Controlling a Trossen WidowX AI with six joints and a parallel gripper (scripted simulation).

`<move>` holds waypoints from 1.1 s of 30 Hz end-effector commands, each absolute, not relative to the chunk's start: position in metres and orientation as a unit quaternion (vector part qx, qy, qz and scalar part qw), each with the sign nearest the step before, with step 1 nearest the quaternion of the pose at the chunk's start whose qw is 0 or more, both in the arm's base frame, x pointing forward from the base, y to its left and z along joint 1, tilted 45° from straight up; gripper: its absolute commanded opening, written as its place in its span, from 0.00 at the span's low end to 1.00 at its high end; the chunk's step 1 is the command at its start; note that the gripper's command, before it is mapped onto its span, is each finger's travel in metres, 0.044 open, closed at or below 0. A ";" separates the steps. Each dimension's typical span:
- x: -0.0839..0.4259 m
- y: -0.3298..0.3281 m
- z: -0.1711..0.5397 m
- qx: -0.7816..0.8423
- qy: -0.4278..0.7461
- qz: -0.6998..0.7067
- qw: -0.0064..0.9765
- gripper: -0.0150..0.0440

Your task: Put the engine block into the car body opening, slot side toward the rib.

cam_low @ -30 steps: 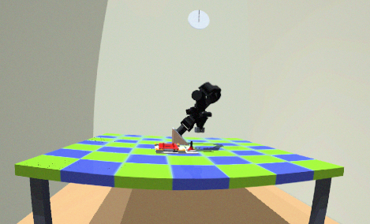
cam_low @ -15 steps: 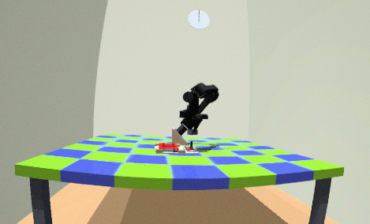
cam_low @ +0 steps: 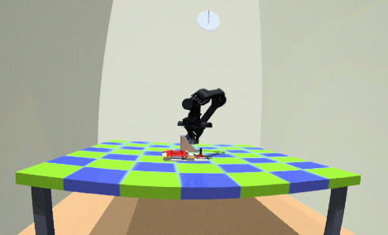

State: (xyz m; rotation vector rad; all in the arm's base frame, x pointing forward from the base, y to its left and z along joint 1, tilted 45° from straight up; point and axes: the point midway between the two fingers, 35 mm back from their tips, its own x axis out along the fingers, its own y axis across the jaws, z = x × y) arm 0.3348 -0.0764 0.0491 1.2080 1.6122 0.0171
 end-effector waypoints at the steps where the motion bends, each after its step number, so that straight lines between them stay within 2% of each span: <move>1: 0.336 -0.087 0.037 0.480 0.673 0.037 0.561 0.25; 28: 0.333 -0.117 -0.038 0.302 0.635 0.228 0.674 0.25; 33: 0.334 -0.117 -0.037 0.289 0.630 0.240 0.680 0.48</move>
